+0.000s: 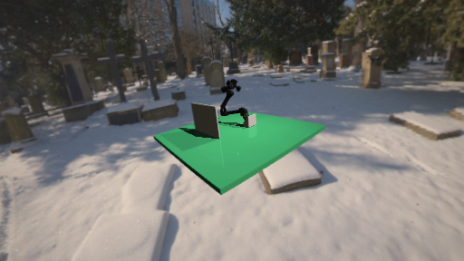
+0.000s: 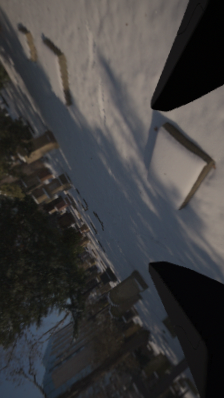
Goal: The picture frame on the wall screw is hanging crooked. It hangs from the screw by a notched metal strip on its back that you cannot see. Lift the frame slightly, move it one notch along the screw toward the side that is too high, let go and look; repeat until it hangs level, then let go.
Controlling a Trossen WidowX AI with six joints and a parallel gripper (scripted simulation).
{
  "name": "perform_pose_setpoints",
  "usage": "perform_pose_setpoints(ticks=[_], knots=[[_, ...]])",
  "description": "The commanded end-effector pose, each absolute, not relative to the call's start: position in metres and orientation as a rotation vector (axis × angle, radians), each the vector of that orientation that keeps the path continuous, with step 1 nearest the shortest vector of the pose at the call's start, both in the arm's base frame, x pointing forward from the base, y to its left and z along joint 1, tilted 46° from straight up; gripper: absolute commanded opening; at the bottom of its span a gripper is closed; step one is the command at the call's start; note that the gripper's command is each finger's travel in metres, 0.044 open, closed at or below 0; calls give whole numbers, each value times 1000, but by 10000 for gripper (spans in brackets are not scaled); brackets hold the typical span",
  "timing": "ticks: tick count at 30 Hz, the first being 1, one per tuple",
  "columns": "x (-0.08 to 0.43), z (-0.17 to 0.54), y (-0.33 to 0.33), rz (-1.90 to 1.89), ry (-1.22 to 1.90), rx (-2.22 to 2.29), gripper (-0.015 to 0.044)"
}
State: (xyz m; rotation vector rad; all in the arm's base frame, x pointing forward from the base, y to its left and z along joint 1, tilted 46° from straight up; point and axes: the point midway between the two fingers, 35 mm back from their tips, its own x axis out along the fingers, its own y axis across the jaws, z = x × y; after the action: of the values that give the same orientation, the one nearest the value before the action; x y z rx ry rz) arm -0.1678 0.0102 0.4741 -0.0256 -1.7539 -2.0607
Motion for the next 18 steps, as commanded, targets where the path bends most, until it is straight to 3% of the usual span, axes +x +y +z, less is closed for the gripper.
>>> perform_pose_setpoints(ticks=[1,6,18], knots=[[-168,474,12,-2066,-1756,-41,374],[-160,475,66,-2225,-1783,-460,260],[-55,443,190,-2675,-1627,-1760,260]])
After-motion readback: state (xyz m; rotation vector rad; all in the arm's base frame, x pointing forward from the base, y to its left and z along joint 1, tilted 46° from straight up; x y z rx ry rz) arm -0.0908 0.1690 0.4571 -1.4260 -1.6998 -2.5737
